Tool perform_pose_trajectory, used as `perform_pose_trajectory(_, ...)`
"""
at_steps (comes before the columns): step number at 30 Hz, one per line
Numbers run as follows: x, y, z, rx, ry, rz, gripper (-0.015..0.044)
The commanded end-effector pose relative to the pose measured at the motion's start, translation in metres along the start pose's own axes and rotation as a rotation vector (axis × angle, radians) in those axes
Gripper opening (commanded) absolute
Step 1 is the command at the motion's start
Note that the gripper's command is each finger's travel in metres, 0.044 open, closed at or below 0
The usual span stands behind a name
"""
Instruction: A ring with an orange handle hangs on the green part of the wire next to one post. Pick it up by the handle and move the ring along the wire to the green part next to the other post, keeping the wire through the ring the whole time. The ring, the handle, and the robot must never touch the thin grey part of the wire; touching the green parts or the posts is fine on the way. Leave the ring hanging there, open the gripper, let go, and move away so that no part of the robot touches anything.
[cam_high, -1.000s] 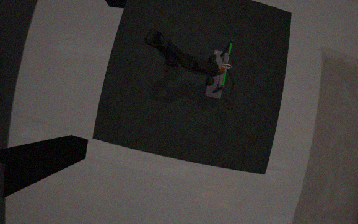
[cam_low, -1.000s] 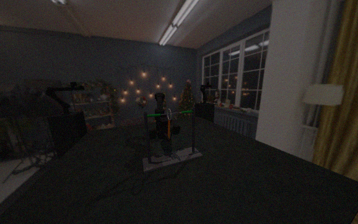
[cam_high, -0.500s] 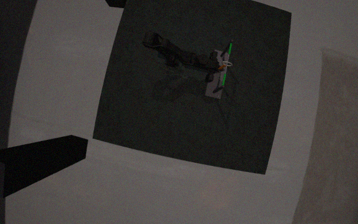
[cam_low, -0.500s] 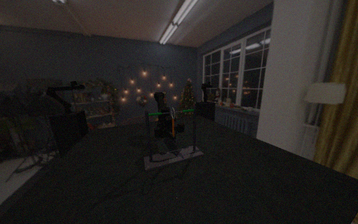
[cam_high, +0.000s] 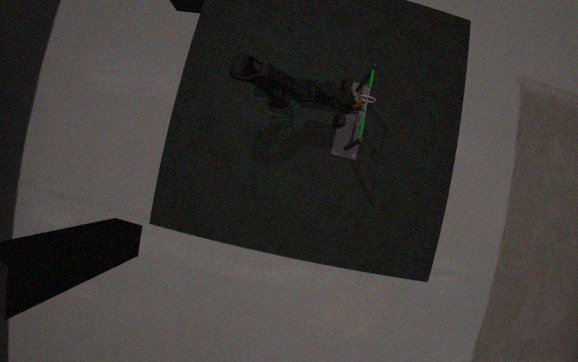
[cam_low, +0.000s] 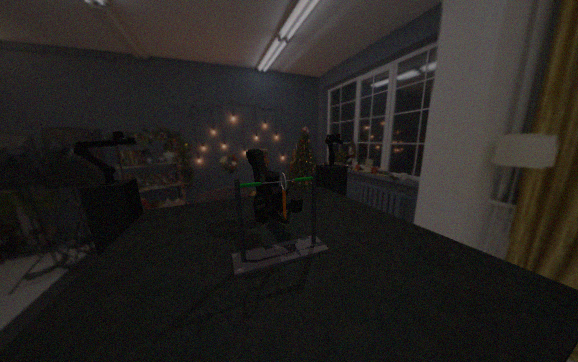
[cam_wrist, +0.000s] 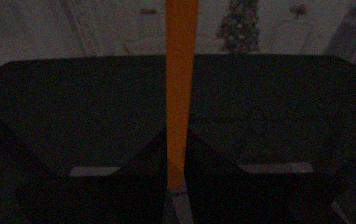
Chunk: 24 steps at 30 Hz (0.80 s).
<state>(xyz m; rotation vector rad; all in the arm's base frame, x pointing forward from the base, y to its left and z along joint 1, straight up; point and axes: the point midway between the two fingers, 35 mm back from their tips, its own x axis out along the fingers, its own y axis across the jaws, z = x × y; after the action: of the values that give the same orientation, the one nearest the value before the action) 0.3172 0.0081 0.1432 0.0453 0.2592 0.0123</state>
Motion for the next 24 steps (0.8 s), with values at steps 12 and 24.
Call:
perform_pose_trajectory(12, 0.001, 0.013, 0.002, -0.020, -0.006, 0.023, -0.0150)
perform_pose_trajectory(24, 0.001, 0.022, 0.002, -0.042, -0.005, 0.047, -0.0150)
